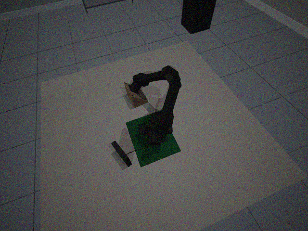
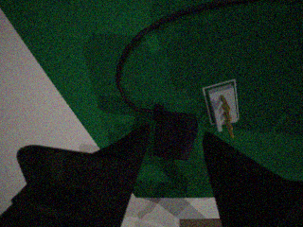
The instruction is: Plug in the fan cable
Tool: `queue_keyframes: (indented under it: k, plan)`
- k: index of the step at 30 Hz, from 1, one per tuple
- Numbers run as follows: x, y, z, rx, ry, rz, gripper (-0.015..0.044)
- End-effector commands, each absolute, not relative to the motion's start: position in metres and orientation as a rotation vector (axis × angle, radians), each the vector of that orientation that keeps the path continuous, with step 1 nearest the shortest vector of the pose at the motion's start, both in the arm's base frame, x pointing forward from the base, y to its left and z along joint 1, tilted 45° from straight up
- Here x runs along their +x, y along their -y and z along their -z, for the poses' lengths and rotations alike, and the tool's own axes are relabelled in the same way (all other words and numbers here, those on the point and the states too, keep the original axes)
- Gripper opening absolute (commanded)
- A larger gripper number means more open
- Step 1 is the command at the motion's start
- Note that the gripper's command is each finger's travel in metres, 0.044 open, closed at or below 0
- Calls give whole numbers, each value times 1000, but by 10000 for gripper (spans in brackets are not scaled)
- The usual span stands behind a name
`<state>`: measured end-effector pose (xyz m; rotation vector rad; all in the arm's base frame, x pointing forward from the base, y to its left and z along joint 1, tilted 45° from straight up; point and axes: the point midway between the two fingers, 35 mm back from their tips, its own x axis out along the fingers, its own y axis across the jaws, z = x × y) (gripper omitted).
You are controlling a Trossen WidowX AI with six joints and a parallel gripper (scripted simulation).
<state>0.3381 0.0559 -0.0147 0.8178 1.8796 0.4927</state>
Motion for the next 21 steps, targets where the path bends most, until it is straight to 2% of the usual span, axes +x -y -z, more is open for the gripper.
queue_keyframes:
  k: [1, 21]
  plan:
    - [336, -62, 20, 825, -1888, -491, 210]
    - [335, -65, 23, 825, -1888, -492, 210]
